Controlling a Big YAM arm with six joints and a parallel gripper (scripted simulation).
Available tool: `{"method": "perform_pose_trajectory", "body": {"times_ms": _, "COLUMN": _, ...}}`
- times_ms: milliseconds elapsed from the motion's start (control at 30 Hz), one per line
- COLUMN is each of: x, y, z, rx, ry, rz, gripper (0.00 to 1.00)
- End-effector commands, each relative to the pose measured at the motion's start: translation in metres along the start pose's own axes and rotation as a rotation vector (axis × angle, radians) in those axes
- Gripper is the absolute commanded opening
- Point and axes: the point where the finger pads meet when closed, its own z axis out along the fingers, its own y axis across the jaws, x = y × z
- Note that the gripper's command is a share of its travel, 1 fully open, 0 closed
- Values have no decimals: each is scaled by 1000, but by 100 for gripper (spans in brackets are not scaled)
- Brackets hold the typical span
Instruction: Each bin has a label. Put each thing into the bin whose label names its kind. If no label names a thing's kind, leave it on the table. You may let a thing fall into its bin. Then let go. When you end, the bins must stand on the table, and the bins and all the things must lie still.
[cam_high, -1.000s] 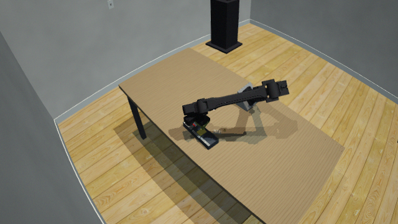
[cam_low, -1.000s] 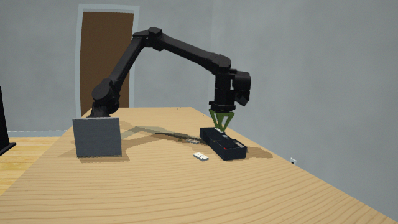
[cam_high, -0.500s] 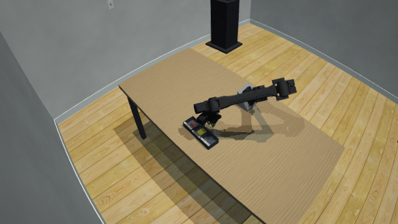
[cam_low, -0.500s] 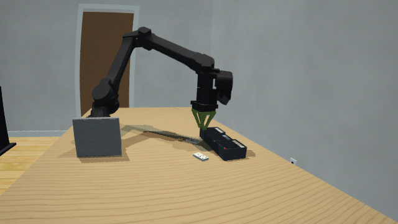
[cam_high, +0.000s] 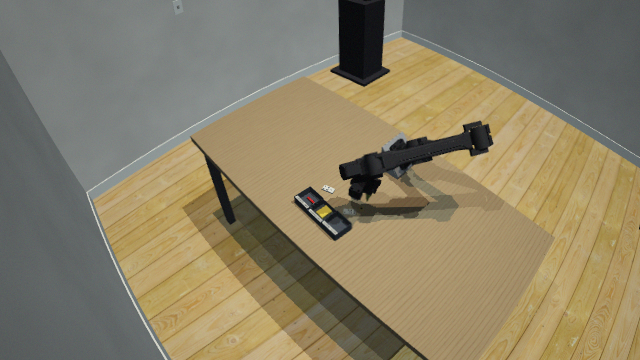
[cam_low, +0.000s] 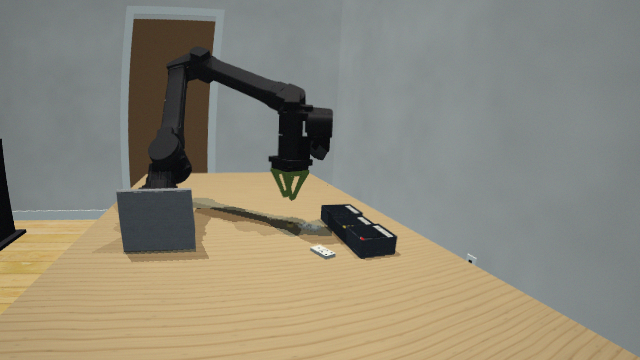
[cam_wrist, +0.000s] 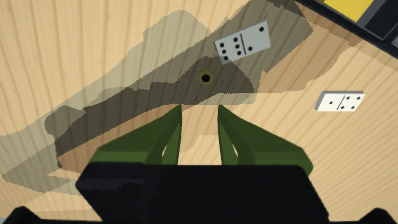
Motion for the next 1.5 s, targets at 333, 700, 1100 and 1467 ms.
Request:
{"method": "perform_pose_trajectory", "body": {"times_ms": 333, "x": -18, "y": -18, "z": -11, "rx": 16, "ry": -26, "rz": -21, "gripper": 30}}
{"method": "perform_pose_trajectory", "body": {"times_ms": 700, "x": -17, "y": -20, "z": -12, "rx": 10, "ry": -19, "rz": -13, "gripper": 30}}
{"method": "perform_pose_trajectory", "body": {"times_ms": 1100, "x": -14, "y": -17, "z": -10, "rx": 5, "ry": -12, "rz": -10, "gripper": 30}}
{"method": "perform_pose_trajectory", "body": {"times_ms": 1467, "x": -11, "y": -12, "z": -7, "rx": 5, "ry": -10, "rz": -15, "gripper": 30}}
